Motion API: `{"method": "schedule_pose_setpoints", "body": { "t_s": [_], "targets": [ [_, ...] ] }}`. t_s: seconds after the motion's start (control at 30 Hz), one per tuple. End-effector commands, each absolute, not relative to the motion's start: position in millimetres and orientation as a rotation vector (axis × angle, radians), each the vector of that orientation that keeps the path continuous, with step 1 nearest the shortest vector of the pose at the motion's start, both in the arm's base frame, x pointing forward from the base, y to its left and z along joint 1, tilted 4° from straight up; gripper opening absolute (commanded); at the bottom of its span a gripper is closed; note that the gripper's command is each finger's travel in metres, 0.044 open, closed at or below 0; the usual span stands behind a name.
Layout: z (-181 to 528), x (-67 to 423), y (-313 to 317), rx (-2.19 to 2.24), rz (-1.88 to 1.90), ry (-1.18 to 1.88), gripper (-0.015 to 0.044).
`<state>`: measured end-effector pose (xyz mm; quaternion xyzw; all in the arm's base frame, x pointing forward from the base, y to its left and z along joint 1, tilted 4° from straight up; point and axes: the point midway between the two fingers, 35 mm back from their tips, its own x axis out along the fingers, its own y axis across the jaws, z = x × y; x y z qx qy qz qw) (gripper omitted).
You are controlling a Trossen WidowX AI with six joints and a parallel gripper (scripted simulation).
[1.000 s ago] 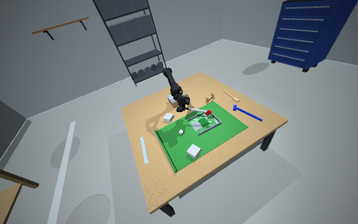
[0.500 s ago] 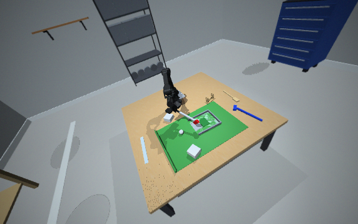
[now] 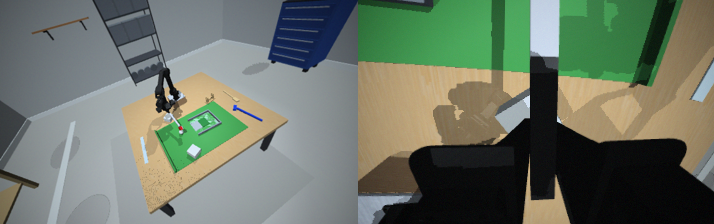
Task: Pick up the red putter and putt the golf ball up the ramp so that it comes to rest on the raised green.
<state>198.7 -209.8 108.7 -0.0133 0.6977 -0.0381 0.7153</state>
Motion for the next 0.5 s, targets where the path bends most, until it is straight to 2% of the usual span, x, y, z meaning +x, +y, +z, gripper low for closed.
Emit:
{"method": "schedule_pose_setpoints", "body": {
  "t_s": [0.0, 0.47],
  "targets": [
    [114, 184, -223, 0.030, -0.168, 1.546, 0.0000],
    [86, 178, -231, 0.056, -0.198, 1.548, 0.0000]
  ]
}}
